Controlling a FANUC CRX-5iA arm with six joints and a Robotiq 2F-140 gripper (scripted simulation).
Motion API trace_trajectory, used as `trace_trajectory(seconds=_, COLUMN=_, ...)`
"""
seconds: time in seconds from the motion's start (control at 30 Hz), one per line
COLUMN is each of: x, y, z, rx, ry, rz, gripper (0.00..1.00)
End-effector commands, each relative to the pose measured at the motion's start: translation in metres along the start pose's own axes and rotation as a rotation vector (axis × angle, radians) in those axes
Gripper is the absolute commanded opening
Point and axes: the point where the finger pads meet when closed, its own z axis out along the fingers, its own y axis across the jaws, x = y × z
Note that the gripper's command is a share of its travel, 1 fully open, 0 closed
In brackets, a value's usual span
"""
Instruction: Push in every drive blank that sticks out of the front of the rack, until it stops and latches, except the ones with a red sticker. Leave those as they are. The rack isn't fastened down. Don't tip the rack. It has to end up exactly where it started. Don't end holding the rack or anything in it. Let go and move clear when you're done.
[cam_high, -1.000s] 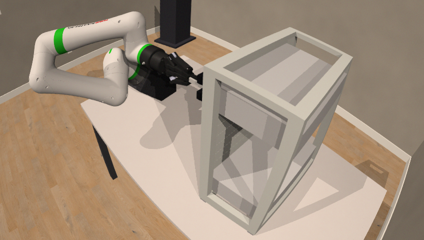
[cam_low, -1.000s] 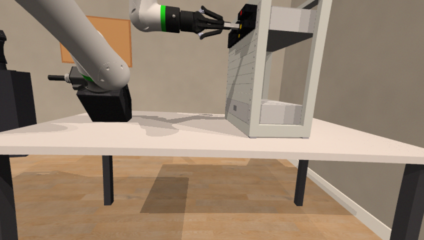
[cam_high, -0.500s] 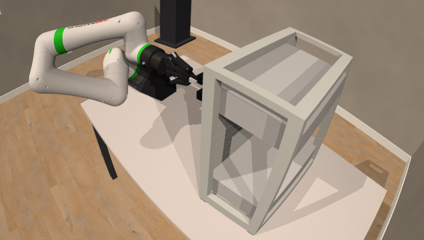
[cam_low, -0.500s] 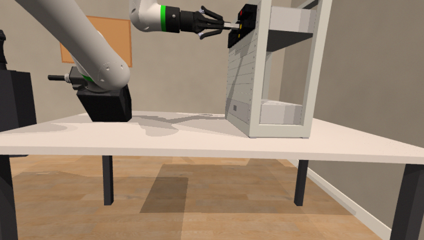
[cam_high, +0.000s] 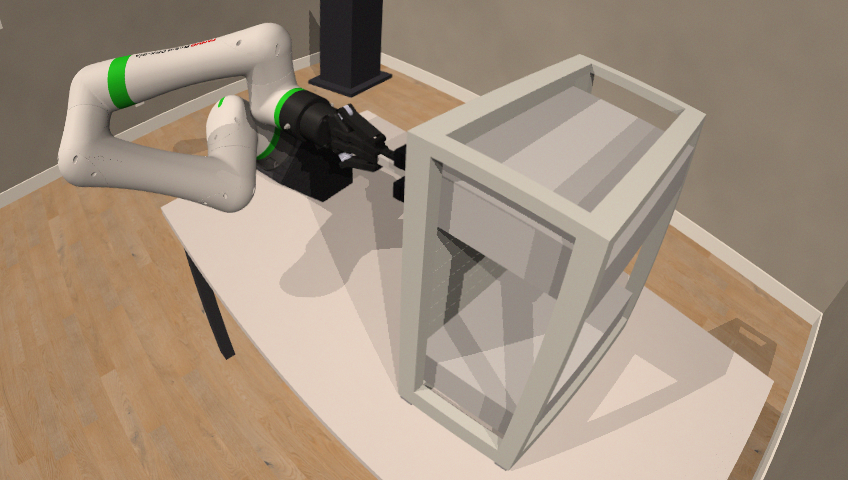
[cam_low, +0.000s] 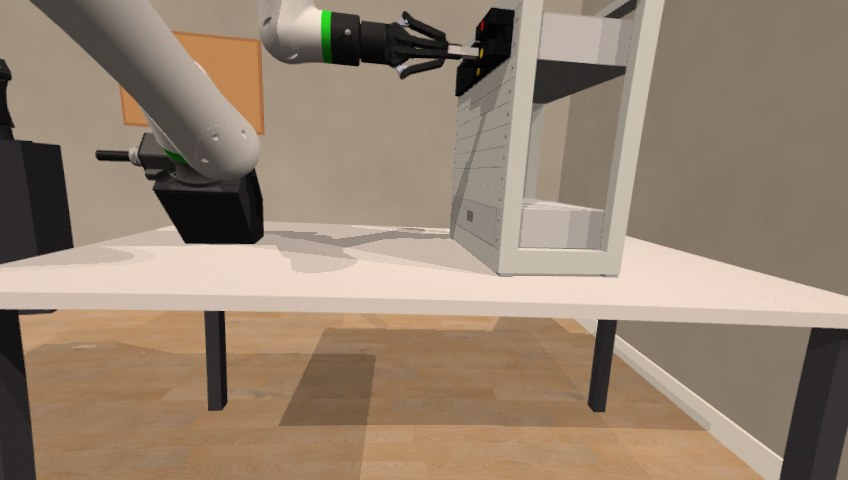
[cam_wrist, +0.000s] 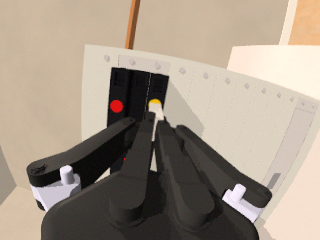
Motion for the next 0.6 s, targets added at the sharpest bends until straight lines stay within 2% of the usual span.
trace_trajectory(seconds=0.0, x=0.0000, y=-0.0004, z=0.0012, rx=0.001, ry=0.000, rz=0.000, gripper=0.00)
trace_trajectory(seconds=0.57, x=0.0000, y=-0.0002, z=0.0100, rx=0.001, ry=0.000, rz=0.000, gripper=0.00)
